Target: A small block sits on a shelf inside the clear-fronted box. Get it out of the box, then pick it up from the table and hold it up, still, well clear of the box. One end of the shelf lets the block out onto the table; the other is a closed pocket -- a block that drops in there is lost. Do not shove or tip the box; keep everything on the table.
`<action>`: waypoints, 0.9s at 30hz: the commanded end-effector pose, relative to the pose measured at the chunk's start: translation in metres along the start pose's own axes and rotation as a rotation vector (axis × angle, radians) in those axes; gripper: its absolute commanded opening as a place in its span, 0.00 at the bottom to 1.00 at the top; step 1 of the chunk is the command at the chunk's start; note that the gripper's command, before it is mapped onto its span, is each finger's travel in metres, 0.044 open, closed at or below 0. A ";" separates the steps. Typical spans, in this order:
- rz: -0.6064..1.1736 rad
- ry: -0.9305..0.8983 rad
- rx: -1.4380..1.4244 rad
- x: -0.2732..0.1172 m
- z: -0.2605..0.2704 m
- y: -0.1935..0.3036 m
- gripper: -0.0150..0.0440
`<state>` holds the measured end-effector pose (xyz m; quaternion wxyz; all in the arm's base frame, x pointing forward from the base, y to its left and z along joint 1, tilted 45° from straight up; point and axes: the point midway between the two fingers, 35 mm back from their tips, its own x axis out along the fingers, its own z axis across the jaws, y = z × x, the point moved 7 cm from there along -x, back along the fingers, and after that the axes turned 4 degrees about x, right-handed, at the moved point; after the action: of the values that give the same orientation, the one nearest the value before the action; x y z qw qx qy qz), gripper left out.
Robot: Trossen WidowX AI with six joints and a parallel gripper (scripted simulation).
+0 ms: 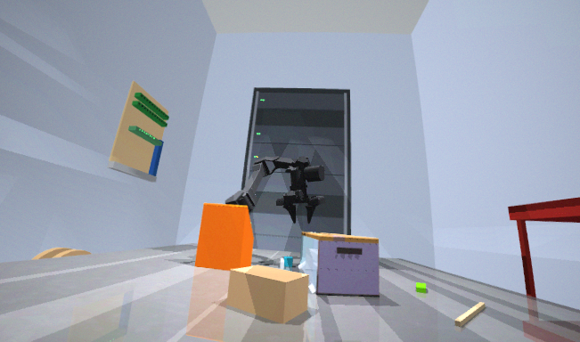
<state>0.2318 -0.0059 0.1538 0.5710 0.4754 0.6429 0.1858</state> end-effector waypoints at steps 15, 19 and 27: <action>0.176 -0.274 0.960 0.004 -0.067 -0.002 0.74; 0.176 -0.274 0.960 0.004 -0.067 -0.002 0.74; 0.176 -0.274 0.960 0.004 -0.067 -0.002 0.74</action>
<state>0.1744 0.0152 0.1727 0.3675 0.7457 0.5403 -0.1297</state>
